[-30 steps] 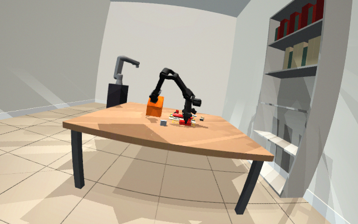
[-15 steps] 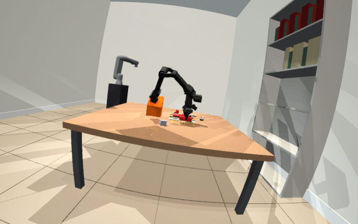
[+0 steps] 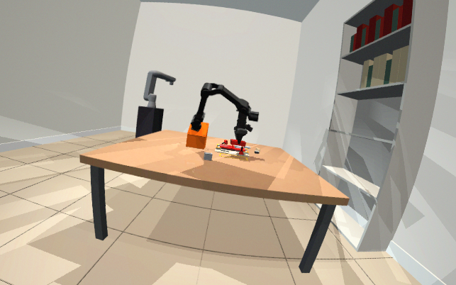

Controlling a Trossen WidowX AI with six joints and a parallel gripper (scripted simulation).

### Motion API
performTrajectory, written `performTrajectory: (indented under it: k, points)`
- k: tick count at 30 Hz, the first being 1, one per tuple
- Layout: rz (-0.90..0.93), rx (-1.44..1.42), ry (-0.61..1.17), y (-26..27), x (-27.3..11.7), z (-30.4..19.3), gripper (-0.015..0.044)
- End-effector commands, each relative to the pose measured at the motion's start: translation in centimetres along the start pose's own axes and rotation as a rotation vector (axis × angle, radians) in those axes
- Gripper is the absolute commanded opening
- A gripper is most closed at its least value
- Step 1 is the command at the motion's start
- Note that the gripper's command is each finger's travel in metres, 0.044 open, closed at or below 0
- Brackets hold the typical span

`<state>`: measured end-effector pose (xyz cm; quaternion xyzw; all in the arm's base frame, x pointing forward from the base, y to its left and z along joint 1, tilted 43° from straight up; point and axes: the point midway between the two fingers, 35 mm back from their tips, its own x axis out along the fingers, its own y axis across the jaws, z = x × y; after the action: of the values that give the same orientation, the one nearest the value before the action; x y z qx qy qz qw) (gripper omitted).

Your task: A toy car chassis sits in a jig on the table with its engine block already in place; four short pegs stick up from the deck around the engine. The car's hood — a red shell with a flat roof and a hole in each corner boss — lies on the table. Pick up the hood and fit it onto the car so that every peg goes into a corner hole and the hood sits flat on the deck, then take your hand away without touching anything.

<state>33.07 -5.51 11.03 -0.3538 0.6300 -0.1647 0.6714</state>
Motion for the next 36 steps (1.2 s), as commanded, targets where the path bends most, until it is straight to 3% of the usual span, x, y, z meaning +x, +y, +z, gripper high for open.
performTrajectory:
  k: [1,8,36]
  points:
    - [-0.004,0.009,-0.002,-0.1,-0.7,0.0,0.0]
    - [0.006,0.012,-0.008,1.7,-0.3,1.1,0.0]
    - [0.025,0.076,-0.008,19.1,-1.0,5.5,0.0]
